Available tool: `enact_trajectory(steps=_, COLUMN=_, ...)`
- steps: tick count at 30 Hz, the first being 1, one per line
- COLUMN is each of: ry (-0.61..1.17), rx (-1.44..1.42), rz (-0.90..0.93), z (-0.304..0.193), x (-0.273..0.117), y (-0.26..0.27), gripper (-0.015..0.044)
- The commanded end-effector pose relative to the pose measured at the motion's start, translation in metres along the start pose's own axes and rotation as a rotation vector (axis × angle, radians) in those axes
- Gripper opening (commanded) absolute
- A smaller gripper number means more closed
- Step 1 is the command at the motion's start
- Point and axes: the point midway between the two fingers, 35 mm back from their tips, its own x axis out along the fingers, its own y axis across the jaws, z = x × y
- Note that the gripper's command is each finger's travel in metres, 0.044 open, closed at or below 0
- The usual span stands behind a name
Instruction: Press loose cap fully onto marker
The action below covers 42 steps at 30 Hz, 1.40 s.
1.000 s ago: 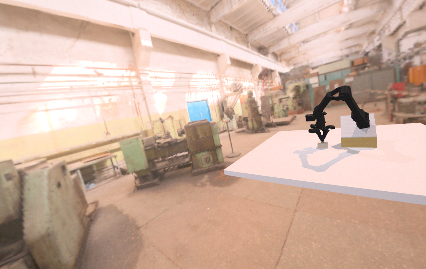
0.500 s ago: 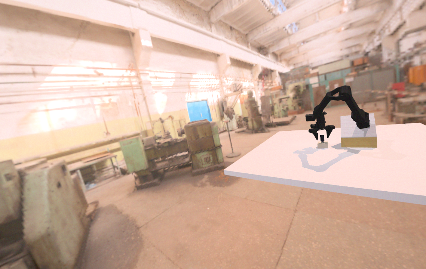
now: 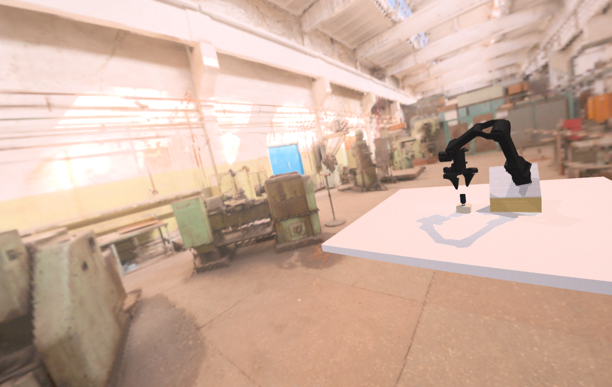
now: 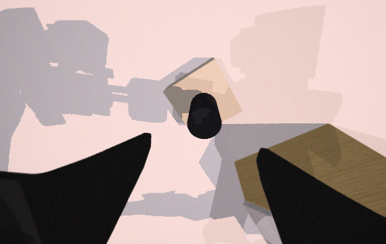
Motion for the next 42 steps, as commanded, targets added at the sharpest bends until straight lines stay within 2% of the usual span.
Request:
enact_trajectory(steps=1, ry=0.0, rx=-0.327, rz=-0.001, z=0.0, x=0.002, y=0.0, gripper=0.0256)
enact_trajectory(steps=5, ry=0.0, rx=-0.659, rz=0.0, z=0.0, x=0.005, y=0.0, gripper=0.0151)
enact_trajectory(steps=11, ry=0.0, rx=-0.675, rz=0.0, z=0.0, x=0.005, y=0.0, gripper=0.0)
enact_trajectory(steps=23, ry=0.0, rx=-0.675, rz=0.0, z=0.0, x=0.008, y=0.0, gripper=0.0)
enact_trajectory(steps=42, ry=0.0, rx=-0.675, rz=0.001, z=-0.001, x=0.037, y=0.0, gripper=0.0)
